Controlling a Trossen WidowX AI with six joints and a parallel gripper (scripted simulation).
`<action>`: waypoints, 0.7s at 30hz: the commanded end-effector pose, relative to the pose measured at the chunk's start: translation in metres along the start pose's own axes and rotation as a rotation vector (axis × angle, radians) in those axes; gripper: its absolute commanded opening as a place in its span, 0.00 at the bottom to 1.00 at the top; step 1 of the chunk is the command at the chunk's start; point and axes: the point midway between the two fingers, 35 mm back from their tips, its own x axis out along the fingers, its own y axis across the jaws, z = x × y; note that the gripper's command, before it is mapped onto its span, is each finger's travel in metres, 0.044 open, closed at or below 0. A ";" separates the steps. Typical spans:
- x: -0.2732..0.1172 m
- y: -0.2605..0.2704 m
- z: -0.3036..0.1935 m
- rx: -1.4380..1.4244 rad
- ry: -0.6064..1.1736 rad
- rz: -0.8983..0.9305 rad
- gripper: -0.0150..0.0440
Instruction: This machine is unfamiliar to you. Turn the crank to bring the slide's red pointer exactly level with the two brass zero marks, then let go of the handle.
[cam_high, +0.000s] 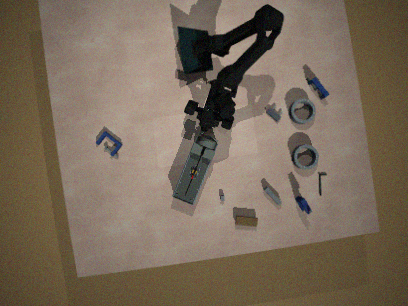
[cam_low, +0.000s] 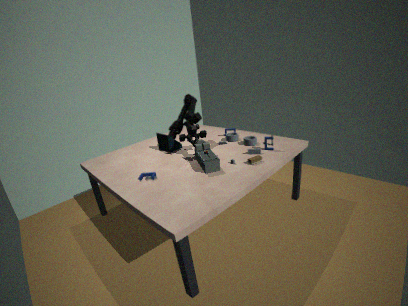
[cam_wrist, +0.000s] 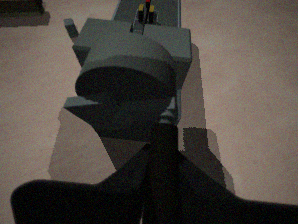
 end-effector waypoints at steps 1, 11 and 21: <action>0.006 -0.003 -0.006 0.004 0.011 -0.011 0.25; 0.016 -0.001 -0.016 0.005 0.012 -0.011 0.25; 0.024 0.008 -0.024 0.005 0.012 -0.010 0.25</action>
